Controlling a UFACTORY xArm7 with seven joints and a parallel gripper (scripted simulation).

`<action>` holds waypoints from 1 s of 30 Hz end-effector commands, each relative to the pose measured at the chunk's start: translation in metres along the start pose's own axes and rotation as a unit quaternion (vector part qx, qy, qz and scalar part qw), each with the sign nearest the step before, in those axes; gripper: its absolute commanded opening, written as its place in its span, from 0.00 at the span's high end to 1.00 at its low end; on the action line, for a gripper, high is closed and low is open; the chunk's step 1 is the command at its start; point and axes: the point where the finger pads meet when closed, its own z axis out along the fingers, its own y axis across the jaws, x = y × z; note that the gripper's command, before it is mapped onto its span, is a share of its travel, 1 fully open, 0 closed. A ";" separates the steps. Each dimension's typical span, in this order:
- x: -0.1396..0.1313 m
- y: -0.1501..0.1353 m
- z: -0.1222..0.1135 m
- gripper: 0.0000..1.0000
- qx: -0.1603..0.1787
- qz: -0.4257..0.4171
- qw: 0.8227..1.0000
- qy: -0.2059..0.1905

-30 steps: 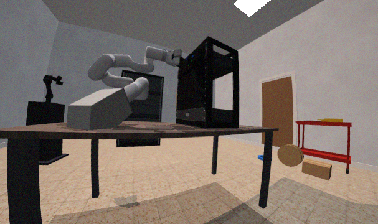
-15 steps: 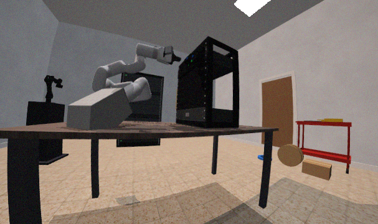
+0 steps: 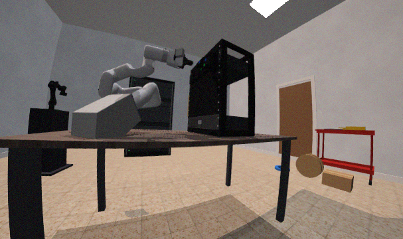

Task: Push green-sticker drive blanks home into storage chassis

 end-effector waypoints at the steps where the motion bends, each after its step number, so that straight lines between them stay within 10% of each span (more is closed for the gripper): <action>1: 0.009 0.001 -0.001 1.00 0.001 -0.001 1.000 0.000; 16: 0.083 0.021 -0.004 1.00 0.001 -0.001 1.000 0.000; 30: 0.090 0.023 0.005 1.00 0.001 -0.001 1.000 0.000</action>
